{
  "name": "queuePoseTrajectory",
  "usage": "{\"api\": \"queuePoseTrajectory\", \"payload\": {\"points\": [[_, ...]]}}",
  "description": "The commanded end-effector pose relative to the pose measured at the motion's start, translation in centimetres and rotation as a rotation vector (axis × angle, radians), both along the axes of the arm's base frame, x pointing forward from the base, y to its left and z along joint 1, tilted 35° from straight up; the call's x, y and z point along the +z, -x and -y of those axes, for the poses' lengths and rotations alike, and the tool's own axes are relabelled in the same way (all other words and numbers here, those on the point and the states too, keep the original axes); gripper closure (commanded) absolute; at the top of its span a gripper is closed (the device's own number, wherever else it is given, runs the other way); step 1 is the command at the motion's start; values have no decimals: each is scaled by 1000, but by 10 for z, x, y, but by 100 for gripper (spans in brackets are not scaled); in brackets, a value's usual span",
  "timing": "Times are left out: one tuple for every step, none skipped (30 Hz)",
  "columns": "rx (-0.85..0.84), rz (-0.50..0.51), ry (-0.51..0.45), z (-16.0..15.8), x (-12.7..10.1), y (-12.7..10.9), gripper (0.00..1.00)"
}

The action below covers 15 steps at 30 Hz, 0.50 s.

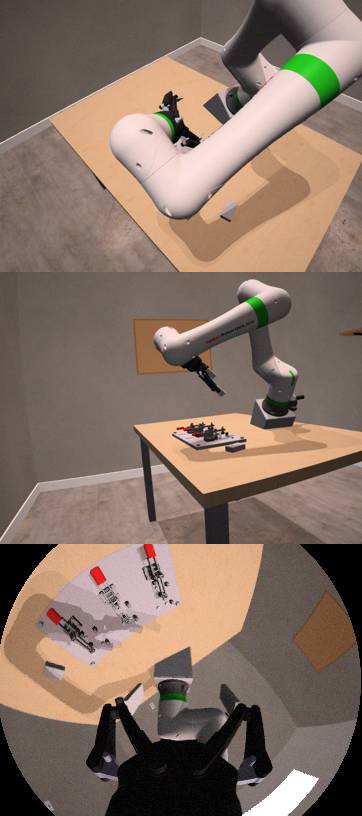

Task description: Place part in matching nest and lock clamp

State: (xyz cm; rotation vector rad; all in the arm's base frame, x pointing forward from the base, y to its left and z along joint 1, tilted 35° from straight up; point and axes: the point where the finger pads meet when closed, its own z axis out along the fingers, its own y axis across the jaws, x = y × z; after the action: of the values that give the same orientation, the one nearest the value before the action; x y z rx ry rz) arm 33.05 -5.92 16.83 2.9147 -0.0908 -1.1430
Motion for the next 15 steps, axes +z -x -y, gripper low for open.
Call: {"api": "queuePoseTrajectory", "payload": {"points": [[-14,87,-150,-4,-13,5,0],[-16,97,-164,-4,-15,5,0],[-22,139,-216,-7,-19,6,0],[-26,165,-247,-9,-21,5,0],[-26,165,-247,-9,-21,5,0],[-26,165,-247,-9,-21,5,0],[-30,203,-287,-11,-24,5,0],[-37,269,-351,-15,-28,3,0],[-39,289,-368,-16,-29,2,0],[-42,317,-390,-18,-30,1,0],[-44,352,-417,-20,-31,-1,0],[-47,387,-442,-21,-32,-3,0],[-49,423,-466,-23,-33,-5,0],[-50,432,-471,-23,-33,-6,0],[-53,496,-508,-26,-33,-11,0]]}}
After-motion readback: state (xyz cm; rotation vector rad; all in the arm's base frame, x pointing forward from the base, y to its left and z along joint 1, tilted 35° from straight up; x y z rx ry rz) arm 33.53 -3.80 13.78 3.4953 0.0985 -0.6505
